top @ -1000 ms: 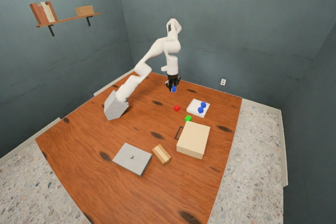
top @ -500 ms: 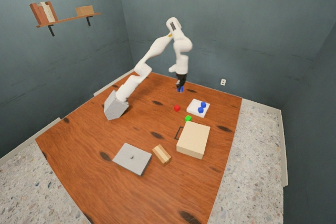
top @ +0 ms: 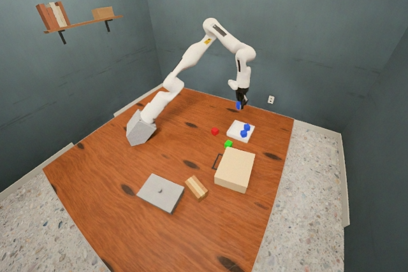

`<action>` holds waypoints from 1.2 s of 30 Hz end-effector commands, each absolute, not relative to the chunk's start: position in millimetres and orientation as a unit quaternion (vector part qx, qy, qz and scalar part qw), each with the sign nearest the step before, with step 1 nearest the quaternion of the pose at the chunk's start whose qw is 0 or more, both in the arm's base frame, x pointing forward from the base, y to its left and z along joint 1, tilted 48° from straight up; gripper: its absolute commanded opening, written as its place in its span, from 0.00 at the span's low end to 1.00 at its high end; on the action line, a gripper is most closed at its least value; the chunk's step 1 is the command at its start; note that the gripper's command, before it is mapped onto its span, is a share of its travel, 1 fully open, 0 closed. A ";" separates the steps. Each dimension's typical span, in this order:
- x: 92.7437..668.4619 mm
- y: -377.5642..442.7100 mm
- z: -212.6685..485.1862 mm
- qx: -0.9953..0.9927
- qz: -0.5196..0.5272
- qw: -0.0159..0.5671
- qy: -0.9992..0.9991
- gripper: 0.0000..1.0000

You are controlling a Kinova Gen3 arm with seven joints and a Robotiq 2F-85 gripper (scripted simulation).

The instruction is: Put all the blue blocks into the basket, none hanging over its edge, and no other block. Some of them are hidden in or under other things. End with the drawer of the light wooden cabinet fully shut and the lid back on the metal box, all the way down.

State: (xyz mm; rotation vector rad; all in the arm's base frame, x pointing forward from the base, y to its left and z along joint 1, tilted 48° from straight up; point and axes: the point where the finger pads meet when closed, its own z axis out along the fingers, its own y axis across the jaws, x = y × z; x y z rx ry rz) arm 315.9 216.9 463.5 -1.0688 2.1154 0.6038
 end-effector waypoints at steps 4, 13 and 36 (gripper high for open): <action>320.1 217.9 465.5 -0.420 0.229 0.343 0.809 0.10; 320.1 217.9 465.4 -0.420 0.229 0.343 0.809 0.10; 324.0 226.6 454.0 -0.418 0.230 0.341 0.810 0.10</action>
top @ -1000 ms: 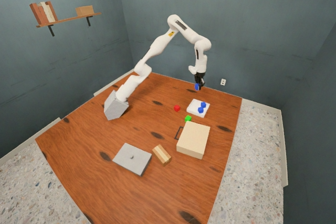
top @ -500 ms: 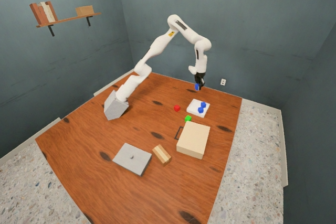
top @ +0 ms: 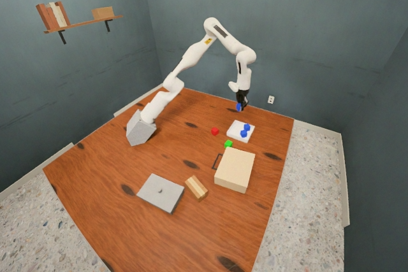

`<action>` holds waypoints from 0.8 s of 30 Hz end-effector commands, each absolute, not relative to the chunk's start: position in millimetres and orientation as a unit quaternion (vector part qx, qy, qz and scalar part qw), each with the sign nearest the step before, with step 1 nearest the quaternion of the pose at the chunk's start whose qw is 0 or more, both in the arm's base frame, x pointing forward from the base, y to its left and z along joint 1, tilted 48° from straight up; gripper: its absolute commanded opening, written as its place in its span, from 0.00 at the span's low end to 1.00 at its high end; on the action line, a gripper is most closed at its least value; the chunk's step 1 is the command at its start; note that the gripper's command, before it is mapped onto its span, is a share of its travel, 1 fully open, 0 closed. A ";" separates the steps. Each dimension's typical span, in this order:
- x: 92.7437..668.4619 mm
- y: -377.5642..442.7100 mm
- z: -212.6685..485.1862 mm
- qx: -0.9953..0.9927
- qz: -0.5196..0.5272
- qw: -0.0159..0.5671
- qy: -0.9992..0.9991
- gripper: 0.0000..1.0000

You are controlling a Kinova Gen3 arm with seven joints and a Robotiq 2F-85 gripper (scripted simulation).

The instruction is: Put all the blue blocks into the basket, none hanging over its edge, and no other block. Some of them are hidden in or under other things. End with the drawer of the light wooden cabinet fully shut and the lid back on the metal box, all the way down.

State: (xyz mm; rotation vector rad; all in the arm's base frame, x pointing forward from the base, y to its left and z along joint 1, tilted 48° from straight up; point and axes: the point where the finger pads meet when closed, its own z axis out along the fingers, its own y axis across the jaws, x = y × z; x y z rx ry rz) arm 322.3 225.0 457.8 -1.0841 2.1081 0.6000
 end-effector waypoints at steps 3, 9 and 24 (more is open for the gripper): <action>325.1 227.7 454.0 -0.419 0.230 0.342 0.809 0.10; 328.4 234.6 445.4 -0.418 0.230 0.340 0.810 0.10; 339.8 255.1 424.2 -0.418 0.230 0.340 0.810 0.10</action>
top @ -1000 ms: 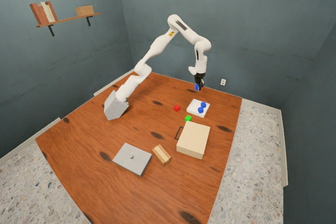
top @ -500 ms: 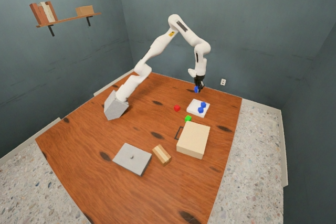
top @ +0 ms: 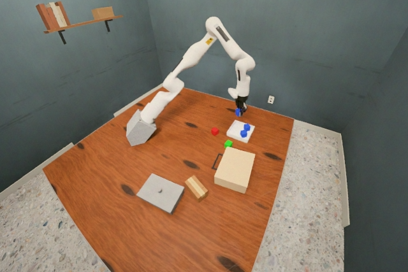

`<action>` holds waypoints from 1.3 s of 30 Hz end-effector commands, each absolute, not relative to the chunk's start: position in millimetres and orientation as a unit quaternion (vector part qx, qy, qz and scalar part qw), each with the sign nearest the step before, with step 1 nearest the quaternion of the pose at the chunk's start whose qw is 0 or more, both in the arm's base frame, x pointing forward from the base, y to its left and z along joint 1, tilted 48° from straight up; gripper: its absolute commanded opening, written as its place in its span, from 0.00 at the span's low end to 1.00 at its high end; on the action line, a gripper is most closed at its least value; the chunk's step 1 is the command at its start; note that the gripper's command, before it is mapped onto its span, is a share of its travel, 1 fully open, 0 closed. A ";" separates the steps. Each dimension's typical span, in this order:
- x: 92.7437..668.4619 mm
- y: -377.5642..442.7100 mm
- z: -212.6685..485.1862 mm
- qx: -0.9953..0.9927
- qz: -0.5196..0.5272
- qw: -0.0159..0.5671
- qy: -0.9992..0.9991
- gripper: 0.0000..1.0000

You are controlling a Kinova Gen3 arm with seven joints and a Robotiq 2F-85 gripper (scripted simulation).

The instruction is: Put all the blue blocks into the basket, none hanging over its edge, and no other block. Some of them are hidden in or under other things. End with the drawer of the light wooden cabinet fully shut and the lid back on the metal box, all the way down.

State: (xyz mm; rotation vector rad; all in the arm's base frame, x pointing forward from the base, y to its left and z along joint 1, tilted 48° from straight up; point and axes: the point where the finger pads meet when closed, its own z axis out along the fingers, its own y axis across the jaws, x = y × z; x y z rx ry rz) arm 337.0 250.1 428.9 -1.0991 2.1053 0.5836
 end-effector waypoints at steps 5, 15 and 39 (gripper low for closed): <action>344.8 263.8 415.2 -0.418 0.230 0.340 0.811 0.10; 352.8 277.7 401.5 -0.418 0.230 0.340 0.810 0.10; 372.9 302.5 373.1 -0.412 0.226 0.342 0.814 0.10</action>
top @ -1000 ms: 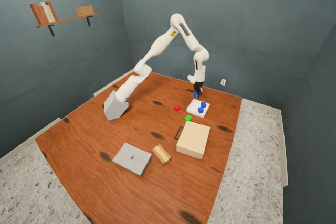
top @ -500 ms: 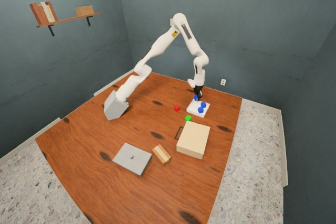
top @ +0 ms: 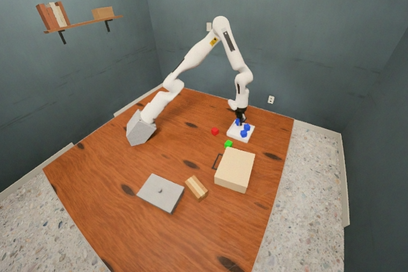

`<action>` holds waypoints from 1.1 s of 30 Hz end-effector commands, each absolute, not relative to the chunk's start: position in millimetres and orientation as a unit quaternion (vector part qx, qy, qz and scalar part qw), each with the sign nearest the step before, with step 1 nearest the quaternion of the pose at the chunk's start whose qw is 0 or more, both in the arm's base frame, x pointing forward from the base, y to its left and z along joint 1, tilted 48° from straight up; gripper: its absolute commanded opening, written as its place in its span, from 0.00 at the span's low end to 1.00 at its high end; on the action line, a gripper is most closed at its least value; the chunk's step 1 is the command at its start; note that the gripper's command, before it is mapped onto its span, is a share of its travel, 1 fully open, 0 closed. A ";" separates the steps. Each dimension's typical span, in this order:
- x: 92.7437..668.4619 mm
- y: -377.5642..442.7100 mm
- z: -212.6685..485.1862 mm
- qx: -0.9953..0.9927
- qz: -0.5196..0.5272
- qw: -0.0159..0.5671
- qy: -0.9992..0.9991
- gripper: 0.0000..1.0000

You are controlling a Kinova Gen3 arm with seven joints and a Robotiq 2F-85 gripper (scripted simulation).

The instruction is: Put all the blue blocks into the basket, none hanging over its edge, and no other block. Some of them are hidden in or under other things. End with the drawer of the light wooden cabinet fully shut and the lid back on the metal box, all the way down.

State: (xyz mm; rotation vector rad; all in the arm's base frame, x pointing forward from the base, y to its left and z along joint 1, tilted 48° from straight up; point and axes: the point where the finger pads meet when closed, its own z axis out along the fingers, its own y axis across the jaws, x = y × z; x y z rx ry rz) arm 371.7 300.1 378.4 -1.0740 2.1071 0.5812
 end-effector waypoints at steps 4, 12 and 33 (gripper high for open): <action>374.7 305.7 370.0 -0.412 0.227 0.342 0.814 0.10; 376.8 309.6 366.3 -0.412 0.227 0.342 0.813 0.10; 380.7 316.9 359.4 -0.412 0.227 0.343 0.813 0.10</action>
